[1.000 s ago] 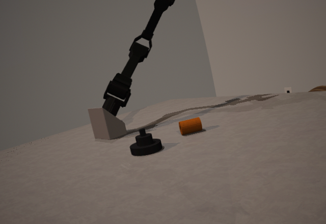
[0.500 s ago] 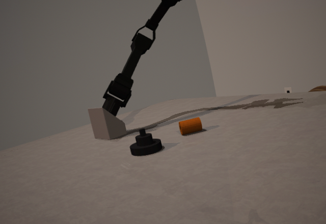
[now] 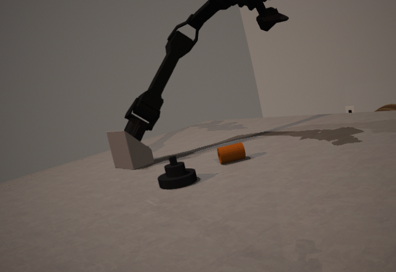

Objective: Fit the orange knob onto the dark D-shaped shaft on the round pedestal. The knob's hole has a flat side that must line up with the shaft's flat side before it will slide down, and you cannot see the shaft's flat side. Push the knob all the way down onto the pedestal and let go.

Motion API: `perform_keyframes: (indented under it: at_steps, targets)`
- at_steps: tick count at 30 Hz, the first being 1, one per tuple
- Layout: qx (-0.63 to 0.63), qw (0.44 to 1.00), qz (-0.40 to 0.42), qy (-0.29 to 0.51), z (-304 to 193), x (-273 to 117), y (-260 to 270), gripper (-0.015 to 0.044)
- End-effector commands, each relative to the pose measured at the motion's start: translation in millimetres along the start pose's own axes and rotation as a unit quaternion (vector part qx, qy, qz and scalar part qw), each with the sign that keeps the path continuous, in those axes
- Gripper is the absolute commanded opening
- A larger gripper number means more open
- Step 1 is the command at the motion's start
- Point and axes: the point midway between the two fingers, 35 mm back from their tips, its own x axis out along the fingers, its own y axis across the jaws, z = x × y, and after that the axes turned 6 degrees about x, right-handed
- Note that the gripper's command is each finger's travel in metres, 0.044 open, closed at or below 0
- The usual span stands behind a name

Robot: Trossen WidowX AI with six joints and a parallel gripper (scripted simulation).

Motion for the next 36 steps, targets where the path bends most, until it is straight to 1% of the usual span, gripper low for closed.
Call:
perform_keyframes:
  at_steps: [1,5,8,11,13,15,25,30,36]
  targets:
    - [-0.044,0.99,0.058,0.12,-67,35,19,0.044]
    - [-0.087,0.962,0.127,0.224,-128,51,41,0.044]
    - [-0.119,0.927,0.194,0.299,-175,54,62,0.044]
    - [-0.147,0.875,0.275,0.37,-222,48,85,0.044]
    - [-0.162,0.83,0.337,0.413,-251,38,102,0.044]
    - [-0.17,0.792,0.386,0.441,-270,28,114,0.044]
    - [-0.17,0.788,0.392,0.444,-272,26,115,0.044]
    - [-0.17,0.788,0.392,0.443,-285,36,130,0.044]
    - [-0.17,0.788,0.392,0.443,-288,38,132,0.044]
